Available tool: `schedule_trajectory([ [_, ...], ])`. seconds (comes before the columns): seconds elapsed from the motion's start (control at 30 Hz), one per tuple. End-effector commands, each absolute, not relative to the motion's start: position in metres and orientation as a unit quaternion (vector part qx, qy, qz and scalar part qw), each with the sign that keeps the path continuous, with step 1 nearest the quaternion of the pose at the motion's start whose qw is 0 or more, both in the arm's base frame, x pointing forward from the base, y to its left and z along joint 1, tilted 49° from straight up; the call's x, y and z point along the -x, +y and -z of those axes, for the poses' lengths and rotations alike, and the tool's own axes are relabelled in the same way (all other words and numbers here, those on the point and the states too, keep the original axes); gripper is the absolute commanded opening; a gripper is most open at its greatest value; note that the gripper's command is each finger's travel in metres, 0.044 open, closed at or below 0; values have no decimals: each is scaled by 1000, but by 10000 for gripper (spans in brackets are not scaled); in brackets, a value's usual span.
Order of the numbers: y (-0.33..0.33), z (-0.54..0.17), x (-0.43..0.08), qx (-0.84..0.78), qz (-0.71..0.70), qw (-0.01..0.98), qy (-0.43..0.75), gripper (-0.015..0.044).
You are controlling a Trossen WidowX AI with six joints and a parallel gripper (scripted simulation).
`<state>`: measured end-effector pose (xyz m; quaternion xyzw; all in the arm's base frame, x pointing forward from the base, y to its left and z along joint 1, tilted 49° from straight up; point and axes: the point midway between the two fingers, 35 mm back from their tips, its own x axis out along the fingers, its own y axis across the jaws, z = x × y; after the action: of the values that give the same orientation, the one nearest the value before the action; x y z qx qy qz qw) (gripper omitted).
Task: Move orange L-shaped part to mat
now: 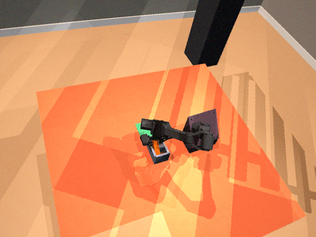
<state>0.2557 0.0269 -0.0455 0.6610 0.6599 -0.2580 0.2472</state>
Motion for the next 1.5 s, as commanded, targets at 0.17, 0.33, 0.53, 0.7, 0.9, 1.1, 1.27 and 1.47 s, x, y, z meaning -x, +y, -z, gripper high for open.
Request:
schedule_trajectory([
  [0.17,38,55,-252,-661,258,240,663,280],
  [0.33,35,52,-254,-660,258,246,661,201],
  [0.53,35,52,-254,-660,258,246,661,122],
  [0.7,35,52,-254,-660,258,246,661,89],
  [0.9,35,52,-254,-660,258,246,661,0],
  [1.1,34,51,-254,-660,258,245,661,0],
  [1.27,28,46,-254,-660,258,244,662,0],
  [1.47,21,40,-254,-660,259,242,662,0],
])
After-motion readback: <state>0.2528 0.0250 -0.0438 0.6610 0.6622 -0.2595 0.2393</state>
